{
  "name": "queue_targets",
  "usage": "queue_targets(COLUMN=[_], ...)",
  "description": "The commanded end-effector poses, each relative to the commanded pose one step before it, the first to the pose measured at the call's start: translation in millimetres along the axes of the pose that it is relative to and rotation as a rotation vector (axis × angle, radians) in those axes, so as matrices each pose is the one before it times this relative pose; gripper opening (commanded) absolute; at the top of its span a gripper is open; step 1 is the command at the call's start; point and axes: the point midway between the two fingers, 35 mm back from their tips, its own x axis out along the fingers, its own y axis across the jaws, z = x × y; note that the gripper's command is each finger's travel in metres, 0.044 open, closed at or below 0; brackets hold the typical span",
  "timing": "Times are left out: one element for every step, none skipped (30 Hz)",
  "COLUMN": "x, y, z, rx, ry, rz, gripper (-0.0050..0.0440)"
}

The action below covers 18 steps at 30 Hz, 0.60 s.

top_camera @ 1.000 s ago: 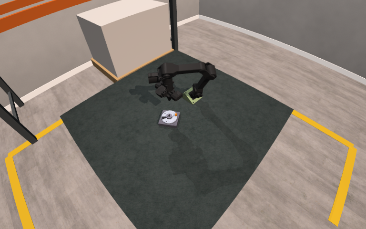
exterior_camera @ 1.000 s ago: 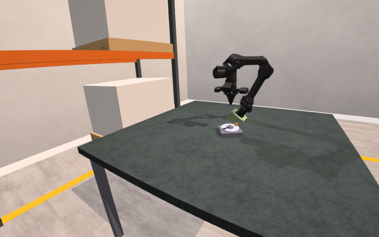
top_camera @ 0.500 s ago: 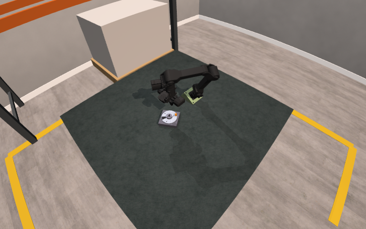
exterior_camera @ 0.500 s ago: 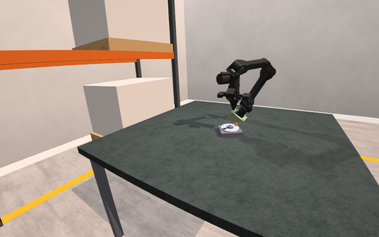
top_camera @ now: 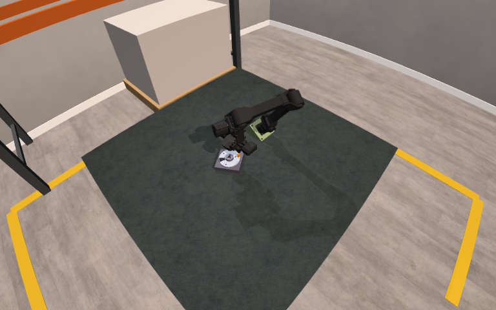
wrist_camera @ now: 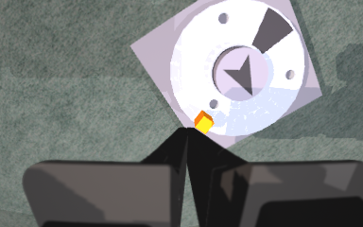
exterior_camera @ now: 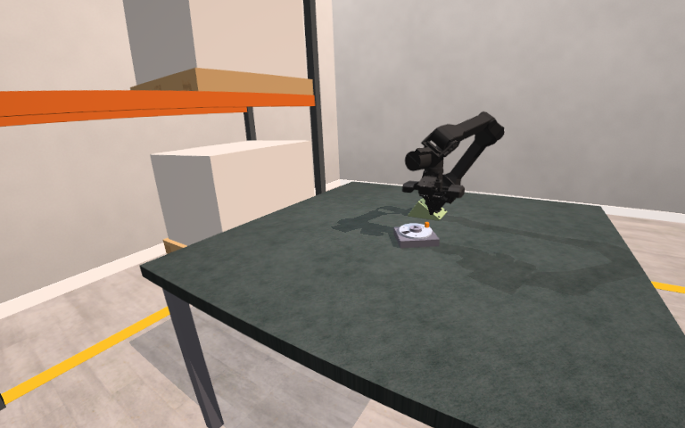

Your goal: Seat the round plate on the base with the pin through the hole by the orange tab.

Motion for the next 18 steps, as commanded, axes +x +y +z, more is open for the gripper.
queue_targets(x=[12.12, 4.55, 4.63, 5.02, 5.01, 4.98, 3.61, 2.16, 0.72, 0.00, -0.13, -0.51, 0.00, 0.00, -1.93, -0.36, -0.05, 0.00], y=[2.32, -0.01, -0.03, -0.27, -0.25, -0.22, 0.09, 0.06, 0.02, -0.05, -0.07, 0.26, 0.00, 0.00, -0.15, 0.05, 0.01, -0.01], z=[0.31, 0.02, -0.07, -0.20, -0.30, -0.39, -0.31, -0.21, -0.08, -0.01, -0.02, 0.08, 0.00, 0.00, 1.87, 0.46, 0.06, 0.01], rx=[-0.0033, 0.0000, 0.0002, 0.0015, 0.0015, 0.0015, 0.0000, 0.0000, 0.0000, 0.0000, -0.0004, -0.0016, 0.0000, 0.0000, -0.0012, -0.0009, -0.0019, -0.0010], ry=[-0.00755, 0.00000, 0.00036, 0.00227, 0.00228, 0.00230, 0.00007, 0.00005, 0.00002, 0.00009, -0.00034, -0.00221, 0.00000, 0.00000, -0.00792, -0.00139, -0.00021, 0.00002], rz=[0.00069, 0.00005, 0.00022, 0.00085, 0.00086, 0.00087, 0.00023, 0.00016, 0.00006, -0.00034, -0.00121, -0.00103, 0.00000, 0.00000, -0.00155, -0.00060, -0.00012, -0.00002], gripper=[-0.0050, -0.0050, -0.0050, -0.0050, -0.0050, -0.0050, -0.0050, -0.0050, -0.0050, -0.0050, -0.0050, -0.0050, -0.0050, -0.0050, -0.0050, -0.0050, -0.0050, -0.0050])
